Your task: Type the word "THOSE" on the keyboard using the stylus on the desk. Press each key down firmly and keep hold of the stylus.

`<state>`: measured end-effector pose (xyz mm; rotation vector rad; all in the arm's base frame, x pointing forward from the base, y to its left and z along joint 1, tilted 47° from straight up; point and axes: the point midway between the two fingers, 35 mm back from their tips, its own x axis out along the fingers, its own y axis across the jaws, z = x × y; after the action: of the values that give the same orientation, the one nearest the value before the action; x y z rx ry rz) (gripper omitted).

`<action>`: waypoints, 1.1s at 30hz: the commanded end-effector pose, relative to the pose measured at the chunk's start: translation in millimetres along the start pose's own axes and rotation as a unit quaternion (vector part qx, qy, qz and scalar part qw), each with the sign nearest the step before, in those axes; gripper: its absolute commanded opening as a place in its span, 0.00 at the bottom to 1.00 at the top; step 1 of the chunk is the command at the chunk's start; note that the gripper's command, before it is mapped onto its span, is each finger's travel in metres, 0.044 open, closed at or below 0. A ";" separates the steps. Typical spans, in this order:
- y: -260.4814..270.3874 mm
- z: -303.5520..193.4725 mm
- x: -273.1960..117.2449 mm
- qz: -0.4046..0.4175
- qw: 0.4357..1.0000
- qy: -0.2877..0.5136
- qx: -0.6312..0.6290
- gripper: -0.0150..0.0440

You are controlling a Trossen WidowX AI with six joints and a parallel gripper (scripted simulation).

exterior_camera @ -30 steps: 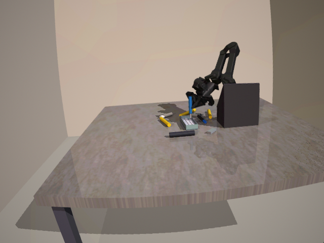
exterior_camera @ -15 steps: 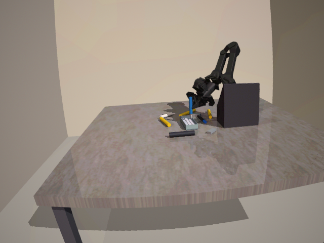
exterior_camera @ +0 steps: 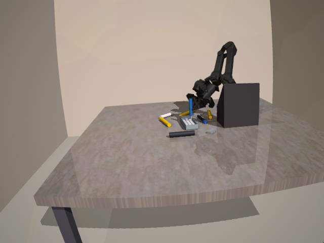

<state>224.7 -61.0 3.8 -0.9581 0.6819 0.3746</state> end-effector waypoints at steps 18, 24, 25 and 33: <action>2.9 -7.8 4.9 0.004 1.000 -0.002 0.000 0.39; 2.9 -7.0 4.5 0.004 1.000 -0.002 0.000 0.39; 2.9 -7.0 4.5 0.004 1.000 -0.002 0.000 0.39; 2.2 -1.4 1.8 0.005 1.000 -0.002 0.000 0.39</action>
<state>224.2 -62.7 -2.3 -0.9539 0.6807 0.3908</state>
